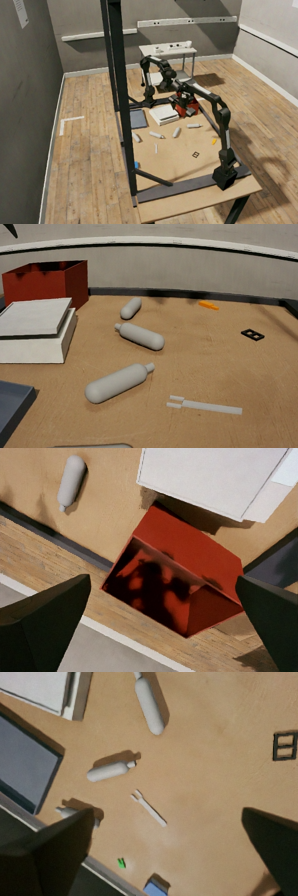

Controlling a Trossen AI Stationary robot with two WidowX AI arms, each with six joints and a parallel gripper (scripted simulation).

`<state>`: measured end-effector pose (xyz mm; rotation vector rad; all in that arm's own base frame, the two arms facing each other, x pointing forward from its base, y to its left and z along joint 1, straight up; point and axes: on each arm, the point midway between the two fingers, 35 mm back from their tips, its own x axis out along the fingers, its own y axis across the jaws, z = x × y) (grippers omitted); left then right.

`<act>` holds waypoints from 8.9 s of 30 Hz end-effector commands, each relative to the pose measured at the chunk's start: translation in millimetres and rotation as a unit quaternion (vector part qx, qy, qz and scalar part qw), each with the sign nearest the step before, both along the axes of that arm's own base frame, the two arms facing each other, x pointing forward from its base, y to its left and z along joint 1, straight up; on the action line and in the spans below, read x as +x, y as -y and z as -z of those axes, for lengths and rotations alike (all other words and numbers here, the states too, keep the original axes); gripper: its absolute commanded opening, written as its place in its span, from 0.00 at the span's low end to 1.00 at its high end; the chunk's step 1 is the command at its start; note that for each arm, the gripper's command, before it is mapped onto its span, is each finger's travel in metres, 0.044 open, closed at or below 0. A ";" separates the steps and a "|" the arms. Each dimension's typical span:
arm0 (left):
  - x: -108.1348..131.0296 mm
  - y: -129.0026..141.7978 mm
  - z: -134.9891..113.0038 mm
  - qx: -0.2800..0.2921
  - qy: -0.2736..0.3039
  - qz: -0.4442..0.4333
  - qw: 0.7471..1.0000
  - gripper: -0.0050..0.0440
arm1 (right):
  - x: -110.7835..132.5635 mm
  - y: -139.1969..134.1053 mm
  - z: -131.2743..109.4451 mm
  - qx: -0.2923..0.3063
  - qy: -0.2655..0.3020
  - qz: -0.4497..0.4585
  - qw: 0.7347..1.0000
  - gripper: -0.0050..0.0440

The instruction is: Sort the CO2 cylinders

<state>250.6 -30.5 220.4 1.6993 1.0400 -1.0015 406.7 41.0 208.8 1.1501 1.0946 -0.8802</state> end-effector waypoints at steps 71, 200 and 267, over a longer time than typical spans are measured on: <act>129.3 173.3 138.5 -0.352 0.016 -0.560 0.749 1.00 | -84.4 28.1 -70.5 -0.398 0.347 -0.322 0.786 1.00; 152.7 149.5 205.2 -0.147 0.137 -0.955 -0.220 0.49 | -149.7 41.9 -88.4 -0.338 0.203 -0.494 0.775 1.00; 78.1 120.9 66.6 -0.151 0.134 -0.954 -0.220 0.00 | -62.6 49.2 -52.5 -0.132 0.301 -0.126 0.936 1.00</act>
